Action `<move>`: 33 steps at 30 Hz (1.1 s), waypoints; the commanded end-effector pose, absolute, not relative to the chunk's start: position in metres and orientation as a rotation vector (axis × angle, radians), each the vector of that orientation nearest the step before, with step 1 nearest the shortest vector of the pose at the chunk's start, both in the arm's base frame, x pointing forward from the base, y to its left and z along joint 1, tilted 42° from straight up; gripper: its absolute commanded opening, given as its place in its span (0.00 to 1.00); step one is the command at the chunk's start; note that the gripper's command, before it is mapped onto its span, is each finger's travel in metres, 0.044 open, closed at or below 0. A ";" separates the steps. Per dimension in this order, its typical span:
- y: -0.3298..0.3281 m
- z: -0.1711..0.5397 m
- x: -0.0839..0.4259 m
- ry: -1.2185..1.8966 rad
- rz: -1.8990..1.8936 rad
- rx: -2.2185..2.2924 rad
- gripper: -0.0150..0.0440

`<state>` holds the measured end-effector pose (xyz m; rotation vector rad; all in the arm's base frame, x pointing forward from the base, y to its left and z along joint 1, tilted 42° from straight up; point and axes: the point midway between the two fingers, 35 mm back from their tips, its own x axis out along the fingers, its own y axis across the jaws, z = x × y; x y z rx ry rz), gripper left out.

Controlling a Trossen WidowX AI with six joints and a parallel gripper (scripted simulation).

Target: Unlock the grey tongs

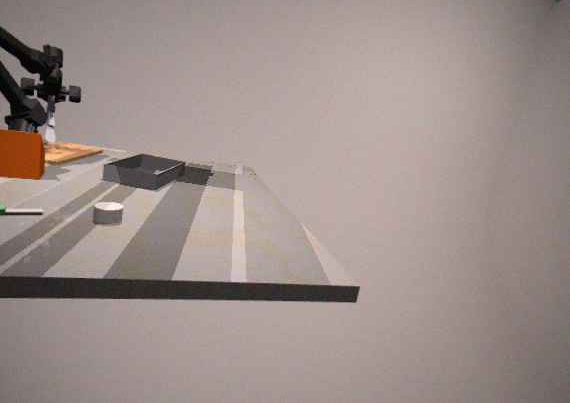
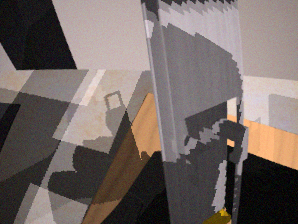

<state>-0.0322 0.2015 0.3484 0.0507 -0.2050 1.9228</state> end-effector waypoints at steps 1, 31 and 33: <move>0.201 0.349 -0.033 -0.209 1.929 0.055 0.00; 0.217 0.352 -0.030 -0.083 1.910 -0.009 0.00; 0.221 0.352 -0.030 -0.051 1.905 -0.028 0.00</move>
